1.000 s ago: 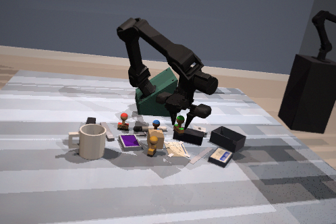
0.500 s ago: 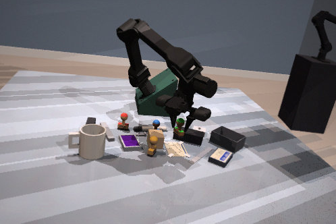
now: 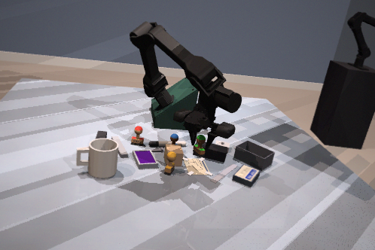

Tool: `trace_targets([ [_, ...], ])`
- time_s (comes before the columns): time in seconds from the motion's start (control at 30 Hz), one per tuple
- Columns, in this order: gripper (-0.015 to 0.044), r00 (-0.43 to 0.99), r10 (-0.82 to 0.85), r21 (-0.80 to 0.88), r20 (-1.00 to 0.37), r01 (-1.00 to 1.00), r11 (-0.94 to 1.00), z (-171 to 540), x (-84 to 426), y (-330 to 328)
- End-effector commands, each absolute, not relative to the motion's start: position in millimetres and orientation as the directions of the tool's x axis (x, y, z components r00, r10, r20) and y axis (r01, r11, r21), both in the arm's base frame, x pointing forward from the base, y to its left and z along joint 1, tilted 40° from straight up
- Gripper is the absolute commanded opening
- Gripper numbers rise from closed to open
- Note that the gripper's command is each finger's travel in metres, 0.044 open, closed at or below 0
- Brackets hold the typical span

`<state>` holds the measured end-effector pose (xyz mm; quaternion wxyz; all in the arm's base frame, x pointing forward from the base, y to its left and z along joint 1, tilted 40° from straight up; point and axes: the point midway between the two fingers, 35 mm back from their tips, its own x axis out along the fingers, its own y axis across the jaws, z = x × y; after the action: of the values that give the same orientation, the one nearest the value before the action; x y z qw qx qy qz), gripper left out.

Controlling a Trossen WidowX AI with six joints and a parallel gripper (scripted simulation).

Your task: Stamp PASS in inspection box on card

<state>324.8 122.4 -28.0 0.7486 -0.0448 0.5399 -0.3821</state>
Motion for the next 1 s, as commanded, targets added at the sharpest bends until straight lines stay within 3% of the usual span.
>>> trace_targets([
  [0.0,0.0000,0.128,-0.622,-0.482,-0.772,0.521,0.705,-30.1,325.5,120.4],
  [0.97,0.0000,0.129,-0.623,-0.483,-0.771,0.518,0.706,-44.8,327.9,108.1],
])
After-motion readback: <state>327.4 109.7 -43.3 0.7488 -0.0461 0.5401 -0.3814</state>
